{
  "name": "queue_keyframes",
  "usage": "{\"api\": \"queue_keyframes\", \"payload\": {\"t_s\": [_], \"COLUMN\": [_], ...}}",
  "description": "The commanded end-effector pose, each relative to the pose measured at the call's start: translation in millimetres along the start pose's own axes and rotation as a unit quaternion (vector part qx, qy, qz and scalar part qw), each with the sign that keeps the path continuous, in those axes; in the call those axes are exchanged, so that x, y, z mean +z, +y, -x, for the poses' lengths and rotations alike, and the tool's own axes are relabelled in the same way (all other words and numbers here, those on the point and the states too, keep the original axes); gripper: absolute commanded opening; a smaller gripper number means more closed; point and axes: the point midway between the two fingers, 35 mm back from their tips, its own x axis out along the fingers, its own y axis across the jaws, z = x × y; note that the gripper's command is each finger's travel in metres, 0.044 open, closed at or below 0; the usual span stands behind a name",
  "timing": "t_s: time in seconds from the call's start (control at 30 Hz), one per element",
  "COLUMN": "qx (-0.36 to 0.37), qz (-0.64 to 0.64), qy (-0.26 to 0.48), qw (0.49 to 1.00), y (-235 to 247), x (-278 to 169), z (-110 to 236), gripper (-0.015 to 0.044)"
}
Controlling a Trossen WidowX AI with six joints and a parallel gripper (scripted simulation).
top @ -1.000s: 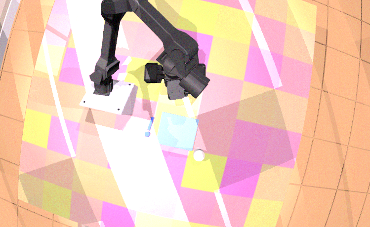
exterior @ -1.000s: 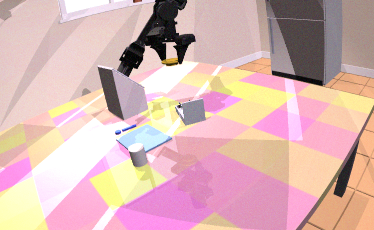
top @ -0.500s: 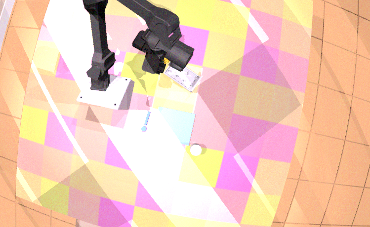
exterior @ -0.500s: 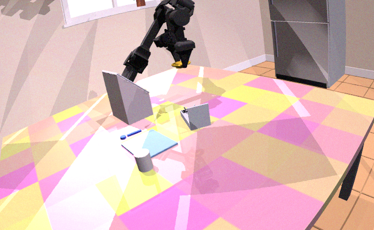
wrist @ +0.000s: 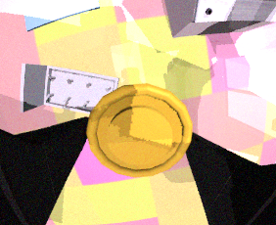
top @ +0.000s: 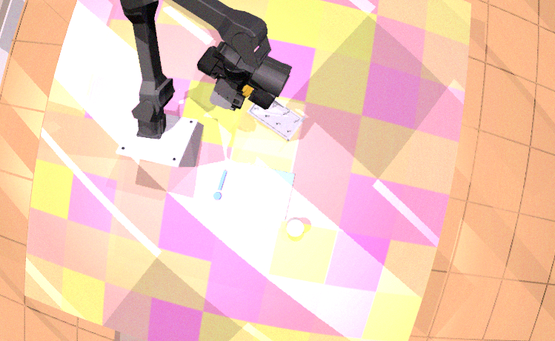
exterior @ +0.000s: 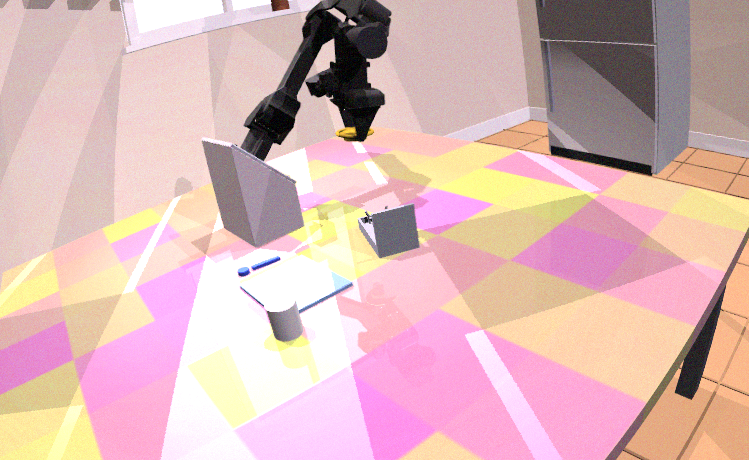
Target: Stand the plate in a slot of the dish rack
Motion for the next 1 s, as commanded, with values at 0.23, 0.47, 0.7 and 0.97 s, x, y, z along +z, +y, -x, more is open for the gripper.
{"api": "queue_keyframes", "payload": {"t_s": [0.23,0.47,0.7,0.97], "qx": [-0.005,0.004,0.021,0.052], "qz": [0.061,0.103,0.147,0.197], "qy": [-0.125,-0.199,-0.267,-0.335], "qw": [0.99,0.975,0.952,0.92], "y": [-1,2,6,12], "x": [22,33,43,50], "z": [-32,-47,-59,-71], "gripper": [0.0,0.0,0.0,0.0]}}
